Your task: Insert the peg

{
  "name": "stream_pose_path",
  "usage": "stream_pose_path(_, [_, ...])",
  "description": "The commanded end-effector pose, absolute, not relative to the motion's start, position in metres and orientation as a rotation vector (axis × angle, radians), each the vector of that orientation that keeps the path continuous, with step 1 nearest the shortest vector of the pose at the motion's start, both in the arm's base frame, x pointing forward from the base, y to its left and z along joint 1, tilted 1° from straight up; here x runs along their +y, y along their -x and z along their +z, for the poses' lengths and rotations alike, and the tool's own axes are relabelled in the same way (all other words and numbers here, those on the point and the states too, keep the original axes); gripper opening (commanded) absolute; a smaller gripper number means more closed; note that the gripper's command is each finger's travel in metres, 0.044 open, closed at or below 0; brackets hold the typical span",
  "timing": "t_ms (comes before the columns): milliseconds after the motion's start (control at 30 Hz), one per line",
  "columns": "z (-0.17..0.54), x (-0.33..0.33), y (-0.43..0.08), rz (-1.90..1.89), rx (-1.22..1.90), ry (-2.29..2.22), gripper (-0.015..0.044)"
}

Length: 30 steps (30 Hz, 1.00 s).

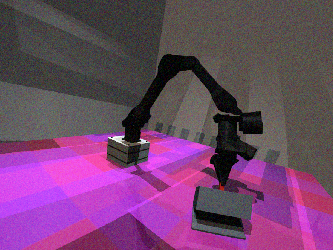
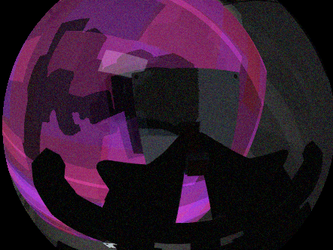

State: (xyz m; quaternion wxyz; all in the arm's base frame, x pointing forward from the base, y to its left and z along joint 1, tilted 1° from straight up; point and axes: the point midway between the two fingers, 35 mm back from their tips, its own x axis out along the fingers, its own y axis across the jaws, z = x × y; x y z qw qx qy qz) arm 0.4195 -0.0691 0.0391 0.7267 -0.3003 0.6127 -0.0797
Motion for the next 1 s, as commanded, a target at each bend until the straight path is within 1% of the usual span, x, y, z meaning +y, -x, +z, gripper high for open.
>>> stream_pose_path(0, [0.039, -0.069, -0.42, -0.176, 1.351, 0.662, 0.0])
stream_pose_path(67, [0.039, -0.069, -0.42, -0.176, 1.351, 0.662, 0.0])
stream_pose_path(633, [0.044, -0.066, -0.419, -0.174, 1.352, 0.662, 0.044])
stream_pose_path(967, [0.066, -0.052, -0.414, -0.169, 1.355, 0.662, 0.044])
